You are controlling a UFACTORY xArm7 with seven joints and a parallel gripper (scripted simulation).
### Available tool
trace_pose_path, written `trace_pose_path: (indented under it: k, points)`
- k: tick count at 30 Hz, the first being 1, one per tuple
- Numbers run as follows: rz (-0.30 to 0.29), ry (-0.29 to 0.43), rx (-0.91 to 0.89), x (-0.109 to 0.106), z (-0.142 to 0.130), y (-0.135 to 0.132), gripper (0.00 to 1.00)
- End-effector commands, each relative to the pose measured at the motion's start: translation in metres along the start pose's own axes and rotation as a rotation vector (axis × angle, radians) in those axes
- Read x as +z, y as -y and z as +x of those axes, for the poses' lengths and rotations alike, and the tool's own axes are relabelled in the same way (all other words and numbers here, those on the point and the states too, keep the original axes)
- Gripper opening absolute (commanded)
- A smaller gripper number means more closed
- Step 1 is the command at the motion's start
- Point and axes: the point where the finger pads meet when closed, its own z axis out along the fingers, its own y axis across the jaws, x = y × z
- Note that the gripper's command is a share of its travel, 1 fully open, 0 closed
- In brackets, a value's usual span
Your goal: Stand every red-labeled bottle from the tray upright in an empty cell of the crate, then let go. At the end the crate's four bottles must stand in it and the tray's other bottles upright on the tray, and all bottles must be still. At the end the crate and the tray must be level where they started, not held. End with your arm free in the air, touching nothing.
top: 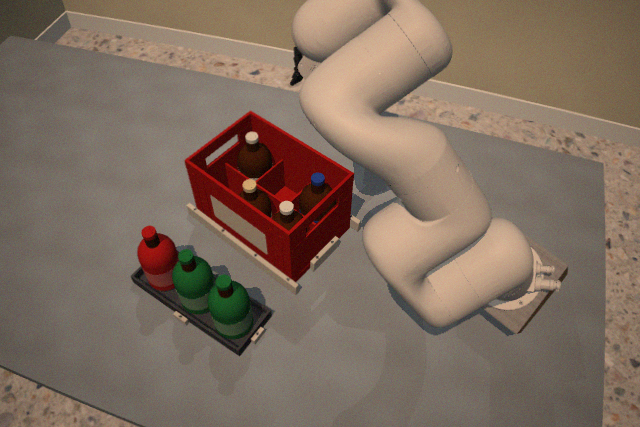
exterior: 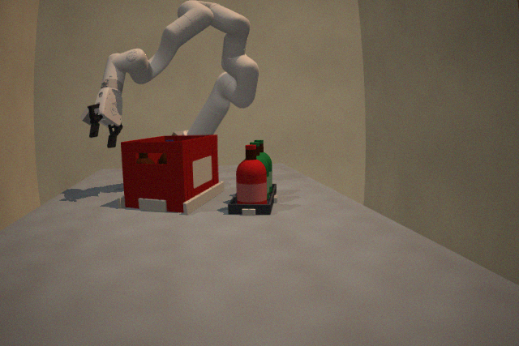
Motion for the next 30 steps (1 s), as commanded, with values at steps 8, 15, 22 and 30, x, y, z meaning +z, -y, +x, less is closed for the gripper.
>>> trace_pose_path:
  k: [8, 15, 22, 30]
  points:
    - [0.004, -0.003, -0.001, -0.002, 0.001, 0.002, 1.00]
    - [0.004, -0.003, -0.001, -0.002, 0.001, 0.002, 1.00]
    - [0.009, 0.003, -0.005, -0.056, -0.006, 0.029, 1.00]
    - [0.004, -0.003, -0.001, -0.093, -0.010, 0.041, 1.00]
